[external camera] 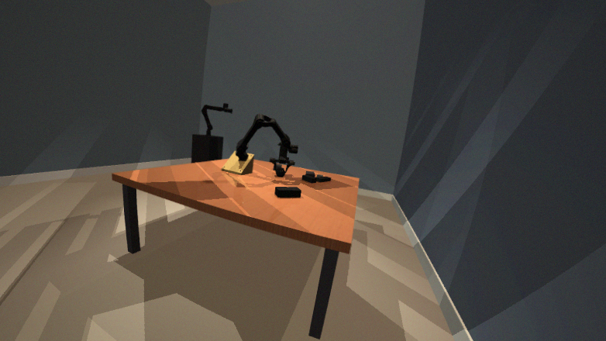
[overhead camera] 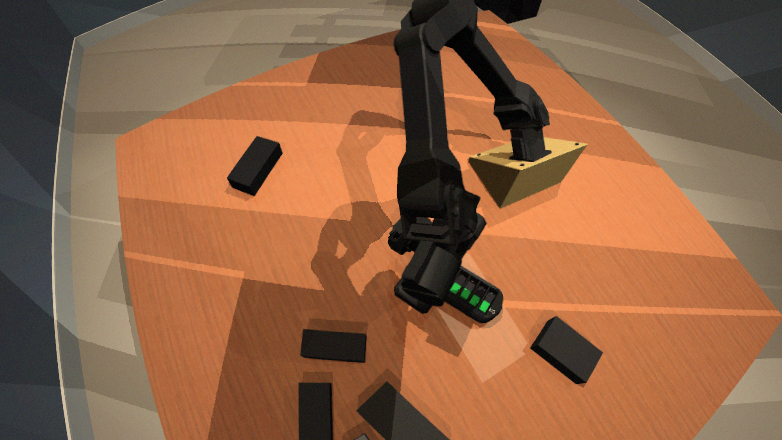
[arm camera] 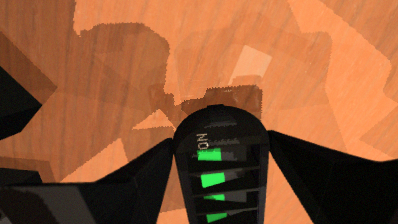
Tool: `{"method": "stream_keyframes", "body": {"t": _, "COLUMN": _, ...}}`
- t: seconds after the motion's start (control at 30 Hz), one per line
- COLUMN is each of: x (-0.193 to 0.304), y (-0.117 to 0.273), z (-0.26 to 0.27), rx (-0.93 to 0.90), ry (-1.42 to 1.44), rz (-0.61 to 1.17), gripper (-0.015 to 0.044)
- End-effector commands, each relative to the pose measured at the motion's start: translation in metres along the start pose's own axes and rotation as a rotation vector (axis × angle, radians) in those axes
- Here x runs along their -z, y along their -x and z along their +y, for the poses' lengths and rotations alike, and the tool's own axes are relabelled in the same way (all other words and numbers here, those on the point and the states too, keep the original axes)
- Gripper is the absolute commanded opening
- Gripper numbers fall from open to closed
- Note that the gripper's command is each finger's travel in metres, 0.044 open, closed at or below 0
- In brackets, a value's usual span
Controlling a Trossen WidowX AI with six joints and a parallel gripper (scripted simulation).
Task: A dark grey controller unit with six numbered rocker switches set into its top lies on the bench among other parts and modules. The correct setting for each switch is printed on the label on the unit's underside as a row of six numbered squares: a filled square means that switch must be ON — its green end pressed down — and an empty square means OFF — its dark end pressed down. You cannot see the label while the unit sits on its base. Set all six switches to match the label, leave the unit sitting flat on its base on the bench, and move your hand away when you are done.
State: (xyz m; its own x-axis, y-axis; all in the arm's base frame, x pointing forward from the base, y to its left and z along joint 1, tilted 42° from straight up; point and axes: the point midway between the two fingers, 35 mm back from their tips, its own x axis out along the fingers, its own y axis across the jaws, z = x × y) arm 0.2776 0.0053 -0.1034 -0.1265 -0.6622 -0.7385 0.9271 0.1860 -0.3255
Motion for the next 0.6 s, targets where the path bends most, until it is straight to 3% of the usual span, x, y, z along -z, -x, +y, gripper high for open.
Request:
{"method": "stream_keyframes", "body": {"t": 0.0, "x": -0.0007, "y": 0.0024, "z": 0.0064, "rx": -0.019, "ry": -0.015, "rz": 0.002, "gripper": 0.0}}
{"method": "stream_keyframes", "body": {"t": 0.53, "x": -0.0007, "y": 0.0024, "z": 0.0064, "rx": -0.019, "ry": -0.015, "rz": 0.002, "gripper": 0.0}}
{"method": "stream_keyframes", "body": {"t": 0.57, "x": 0.0, "y": 0.0, "z": 0.0001, "rx": 0.0, "ry": 0.0, "rz": 0.0, "gripper": 0.0026}}
